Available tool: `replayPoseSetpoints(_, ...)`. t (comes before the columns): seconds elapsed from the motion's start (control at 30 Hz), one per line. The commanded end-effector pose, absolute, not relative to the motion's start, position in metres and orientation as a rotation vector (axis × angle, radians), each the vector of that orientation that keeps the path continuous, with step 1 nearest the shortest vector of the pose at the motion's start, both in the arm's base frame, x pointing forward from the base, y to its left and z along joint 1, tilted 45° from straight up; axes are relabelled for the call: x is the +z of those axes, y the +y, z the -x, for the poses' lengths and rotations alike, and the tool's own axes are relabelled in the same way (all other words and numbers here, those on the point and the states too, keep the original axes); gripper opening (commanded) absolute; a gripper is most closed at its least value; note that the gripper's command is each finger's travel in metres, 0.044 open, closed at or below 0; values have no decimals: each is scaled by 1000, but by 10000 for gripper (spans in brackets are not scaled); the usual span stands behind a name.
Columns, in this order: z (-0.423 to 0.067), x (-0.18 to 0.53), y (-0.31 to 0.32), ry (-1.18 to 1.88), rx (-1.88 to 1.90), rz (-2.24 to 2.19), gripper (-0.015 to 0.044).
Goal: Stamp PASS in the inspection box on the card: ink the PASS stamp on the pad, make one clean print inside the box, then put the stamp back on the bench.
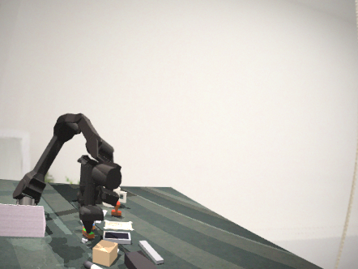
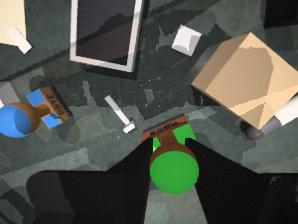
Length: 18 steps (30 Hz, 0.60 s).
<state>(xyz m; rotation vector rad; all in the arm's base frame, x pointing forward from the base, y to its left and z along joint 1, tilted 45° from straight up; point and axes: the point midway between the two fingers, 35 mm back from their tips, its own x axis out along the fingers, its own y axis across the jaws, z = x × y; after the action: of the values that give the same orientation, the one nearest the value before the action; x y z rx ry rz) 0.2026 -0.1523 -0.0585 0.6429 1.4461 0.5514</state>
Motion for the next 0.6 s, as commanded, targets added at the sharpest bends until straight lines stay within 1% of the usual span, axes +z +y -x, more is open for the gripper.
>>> replayPoseSetpoints(0.0, -202, -56, -155, 1445, 551, -638, 0)
replayPoseSetpoints(0.57, -201, -50, -161, 1446, 551, -638, 0)
